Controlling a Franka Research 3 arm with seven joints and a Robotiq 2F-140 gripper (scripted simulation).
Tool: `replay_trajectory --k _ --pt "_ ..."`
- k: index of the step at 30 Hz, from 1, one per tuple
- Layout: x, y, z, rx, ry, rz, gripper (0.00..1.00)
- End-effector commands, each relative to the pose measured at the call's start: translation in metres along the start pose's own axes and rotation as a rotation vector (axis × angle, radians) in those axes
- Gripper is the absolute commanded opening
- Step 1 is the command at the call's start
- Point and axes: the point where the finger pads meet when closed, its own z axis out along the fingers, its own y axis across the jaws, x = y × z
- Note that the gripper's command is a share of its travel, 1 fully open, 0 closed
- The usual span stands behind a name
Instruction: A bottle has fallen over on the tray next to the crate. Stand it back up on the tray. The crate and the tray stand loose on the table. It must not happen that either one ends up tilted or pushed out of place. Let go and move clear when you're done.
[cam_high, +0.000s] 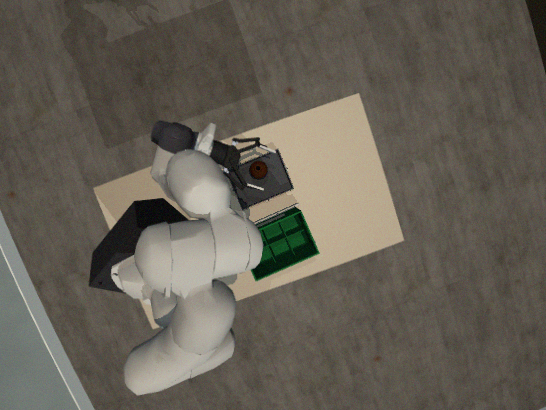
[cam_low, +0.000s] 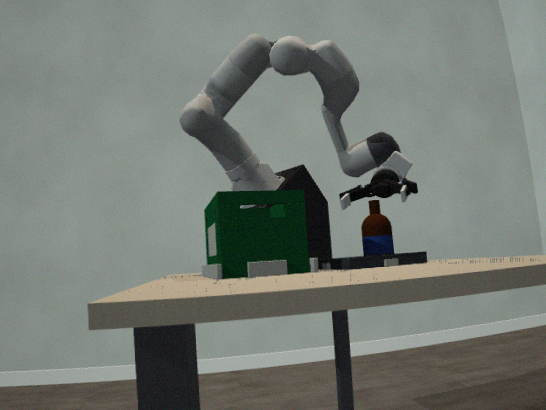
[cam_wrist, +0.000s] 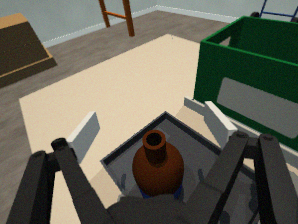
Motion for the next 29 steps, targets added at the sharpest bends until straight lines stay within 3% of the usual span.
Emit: replay_trajectory --k 1,16,29 --pt "0.006 0.001 -0.003 -0.002 0.003 -0.001 1.0" --pt "0.032 0.001 -0.012 -0.002 0.003 -0.001 1.0" --pt "0.032 0.001 -0.012 -0.002 0.003 -0.001 1.0"
